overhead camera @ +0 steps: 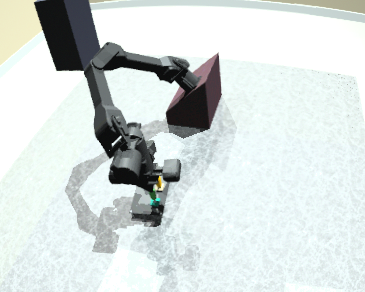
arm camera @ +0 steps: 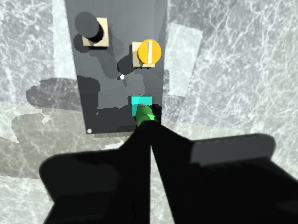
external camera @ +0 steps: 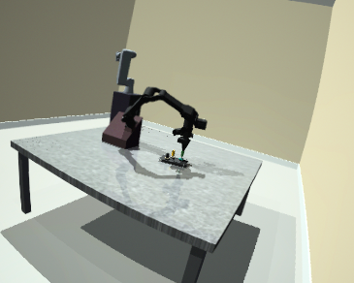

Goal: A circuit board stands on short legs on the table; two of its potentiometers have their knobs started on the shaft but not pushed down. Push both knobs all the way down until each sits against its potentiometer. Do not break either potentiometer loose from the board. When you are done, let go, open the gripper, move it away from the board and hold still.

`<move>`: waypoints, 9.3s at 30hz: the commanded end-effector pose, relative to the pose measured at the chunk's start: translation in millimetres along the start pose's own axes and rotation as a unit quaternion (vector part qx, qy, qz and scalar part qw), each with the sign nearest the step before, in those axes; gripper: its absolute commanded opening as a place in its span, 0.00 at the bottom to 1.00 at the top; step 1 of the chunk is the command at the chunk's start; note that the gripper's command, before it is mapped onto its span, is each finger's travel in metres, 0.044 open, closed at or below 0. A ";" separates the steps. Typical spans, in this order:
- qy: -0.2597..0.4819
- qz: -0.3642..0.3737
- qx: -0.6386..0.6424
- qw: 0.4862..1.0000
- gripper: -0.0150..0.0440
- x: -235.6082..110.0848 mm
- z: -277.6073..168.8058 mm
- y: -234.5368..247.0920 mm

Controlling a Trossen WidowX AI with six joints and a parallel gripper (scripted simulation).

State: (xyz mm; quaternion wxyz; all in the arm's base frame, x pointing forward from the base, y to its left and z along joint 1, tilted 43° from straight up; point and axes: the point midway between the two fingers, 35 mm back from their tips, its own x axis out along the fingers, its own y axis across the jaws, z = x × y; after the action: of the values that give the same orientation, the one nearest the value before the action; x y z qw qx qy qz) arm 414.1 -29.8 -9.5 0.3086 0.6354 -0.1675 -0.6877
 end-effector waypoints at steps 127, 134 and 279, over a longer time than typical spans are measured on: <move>-0.012 0.008 0.016 1.000 0.25 24.5 -0.3 1.3; -0.013 0.009 0.018 1.000 0.25 27.0 -0.5 1.4; -0.001 0.002 0.003 1.000 0.25 0.7 0.3 0.4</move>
State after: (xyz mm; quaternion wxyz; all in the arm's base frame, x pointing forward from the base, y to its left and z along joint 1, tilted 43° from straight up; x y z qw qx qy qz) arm 413.6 -34.9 -14.6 0.3101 0.6321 -0.1754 -0.6882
